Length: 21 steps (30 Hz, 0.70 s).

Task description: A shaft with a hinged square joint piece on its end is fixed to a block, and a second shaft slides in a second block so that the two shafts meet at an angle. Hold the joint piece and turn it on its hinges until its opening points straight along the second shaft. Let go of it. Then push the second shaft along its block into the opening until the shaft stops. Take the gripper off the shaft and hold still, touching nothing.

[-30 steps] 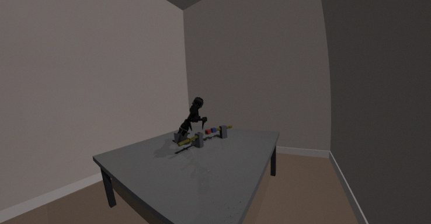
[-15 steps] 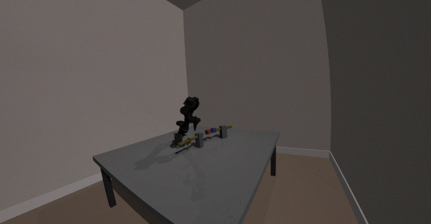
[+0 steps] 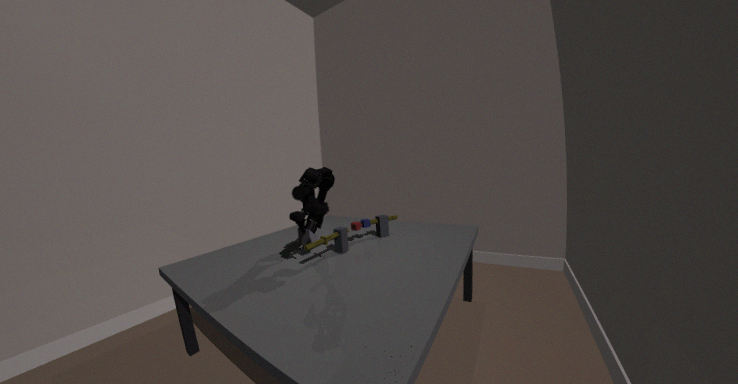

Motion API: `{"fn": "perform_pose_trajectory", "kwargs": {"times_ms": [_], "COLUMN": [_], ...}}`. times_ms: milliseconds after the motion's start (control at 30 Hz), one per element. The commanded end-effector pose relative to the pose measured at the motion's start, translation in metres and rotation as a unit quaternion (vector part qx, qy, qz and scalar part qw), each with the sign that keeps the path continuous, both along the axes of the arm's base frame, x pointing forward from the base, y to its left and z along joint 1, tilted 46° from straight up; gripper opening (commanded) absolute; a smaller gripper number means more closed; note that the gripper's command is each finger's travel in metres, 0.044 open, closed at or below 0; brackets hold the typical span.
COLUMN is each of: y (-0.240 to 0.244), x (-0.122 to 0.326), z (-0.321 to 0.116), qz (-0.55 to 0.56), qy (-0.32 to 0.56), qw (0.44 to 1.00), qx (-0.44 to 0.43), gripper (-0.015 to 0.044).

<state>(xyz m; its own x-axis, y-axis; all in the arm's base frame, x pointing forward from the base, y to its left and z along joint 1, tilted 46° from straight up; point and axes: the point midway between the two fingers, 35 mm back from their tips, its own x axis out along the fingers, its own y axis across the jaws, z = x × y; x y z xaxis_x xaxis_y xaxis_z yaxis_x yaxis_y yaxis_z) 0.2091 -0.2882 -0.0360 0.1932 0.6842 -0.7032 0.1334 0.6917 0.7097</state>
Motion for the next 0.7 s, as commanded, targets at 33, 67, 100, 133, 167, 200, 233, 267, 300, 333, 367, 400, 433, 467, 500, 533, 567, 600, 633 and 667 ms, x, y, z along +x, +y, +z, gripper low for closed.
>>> {"fn": "perform_pose_trajectory", "kwargs": {"times_ms": [33, 67, 100, 133, 167, 200, 233, 267, 300, 333, 367, 400, 433, 467, 500, 533, 567, 600, 633, 667], "y": [-0.002, -0.002, -0.001, 0.0, 0.001, 0.002, 0.003, 0.004, 0.005, 0.006, 0.007, 0.007, 0.008, 0.009, 0.01, 0.011, 0.012, 0.013, 0.014, 0.015], "x": [0.0, 0.001, 0.001, 0.002, 0.002, 0.003, 0.003, 0.003, 0.004, 0.004, 0.005, 0.005, 0.005, 0.006, 0.006, 0.007, 0.007, 0.007, 0.008, 0.008], "z": [-0.004, -0.005, -0.006, -0.007, -0.008, -0.009, -0.01, -0.011, -0.013, -0.014, -0.015, -0.016, -0.017, -0.018, -0.019, -0.02, -0.021, -0.022, -0.024, -0.025], "qz": [0.002, -0.008, -0.019, -0.031, -0.043, -0.054, -0.066, -0.077, -0.089, -0.101, -0.112, -0.124, -0.135, -0.146, -0.158, -0.169, -0.18, -0.192, -0.203, -0.214], "qy": [0.001, 0.011, 0.023, 0.035, 0.047, 0.059, 0.071, 0.083, 0.095, 0.107, 0.119, 0.131, 0.143, 0.154, 0.166, 0.178, 0.19, 0.201, 0.213, 0.224], "qw": [1.0, 1.0, 1.0, 0.999, 0.998, 0.997, 0.995, 0.993, 0.991, 0.989, 0.986, 0.983, 0.98, 0.976, 0.973, 0.968, 0.964, 0.959, 0.954, 0.949], "qx": [-0.003, -0.001, 0.003, 0.006, 0.009, 0.013, 0.016, 0.019, 0.022, 0.026, 0.029, 0.032, 0.035, 0.038, 0.041, 0.044, 0.047, 0.05, 0.053, 0.056], "gripper": [0.044, 0.044, 0.044, 0.044, 0.044, 0.044, 0.044, 0.044, 0.044, 0.044, 0.044, 0.044, 0.044, 0.044, 0.044, 0.044, 0.044, 0.044, 0.044, 0.044]}}
